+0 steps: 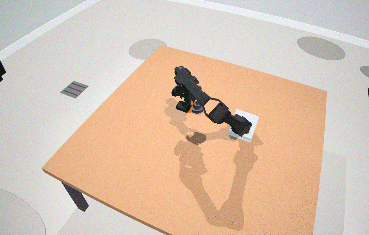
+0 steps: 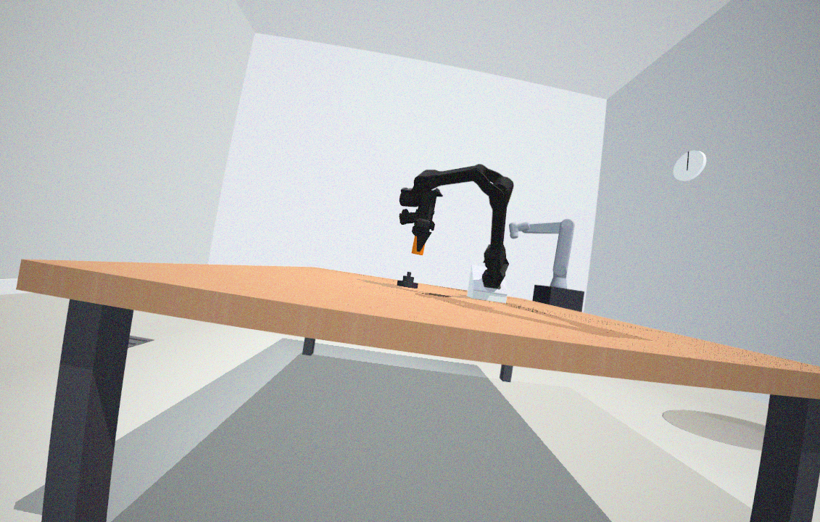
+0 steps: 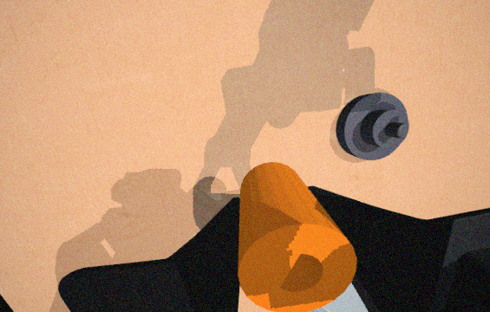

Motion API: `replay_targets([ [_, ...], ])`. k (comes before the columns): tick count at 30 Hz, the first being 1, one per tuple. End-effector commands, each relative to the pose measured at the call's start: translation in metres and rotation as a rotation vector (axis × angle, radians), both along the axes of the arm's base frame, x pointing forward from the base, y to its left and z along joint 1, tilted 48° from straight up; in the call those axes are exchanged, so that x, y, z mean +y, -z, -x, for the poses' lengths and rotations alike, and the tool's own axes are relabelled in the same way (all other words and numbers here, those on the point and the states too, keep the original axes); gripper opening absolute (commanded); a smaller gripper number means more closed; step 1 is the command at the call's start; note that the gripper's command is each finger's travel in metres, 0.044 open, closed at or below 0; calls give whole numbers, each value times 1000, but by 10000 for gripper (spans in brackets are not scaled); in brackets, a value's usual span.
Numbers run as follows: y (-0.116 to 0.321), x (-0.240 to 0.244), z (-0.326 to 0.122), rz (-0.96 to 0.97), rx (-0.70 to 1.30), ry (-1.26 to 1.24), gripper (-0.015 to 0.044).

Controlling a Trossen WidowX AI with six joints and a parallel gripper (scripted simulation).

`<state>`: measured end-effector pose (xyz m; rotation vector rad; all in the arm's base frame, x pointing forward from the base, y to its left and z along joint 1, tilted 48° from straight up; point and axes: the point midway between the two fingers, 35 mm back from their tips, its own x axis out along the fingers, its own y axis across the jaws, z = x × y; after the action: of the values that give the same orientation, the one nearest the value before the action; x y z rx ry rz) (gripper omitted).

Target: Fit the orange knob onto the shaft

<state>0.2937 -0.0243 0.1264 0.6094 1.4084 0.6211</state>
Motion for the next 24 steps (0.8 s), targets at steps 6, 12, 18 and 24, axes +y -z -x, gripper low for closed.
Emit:
replay_targets([
  [6,22,-18,-9,7,-12,-11,0],
  [12,38,-28,-13,5,-12,-18,0],
  [18,55,-37,-16,2,-12,-26,0],
  [24,73,-46,-18,2,-12,-37,0],
])
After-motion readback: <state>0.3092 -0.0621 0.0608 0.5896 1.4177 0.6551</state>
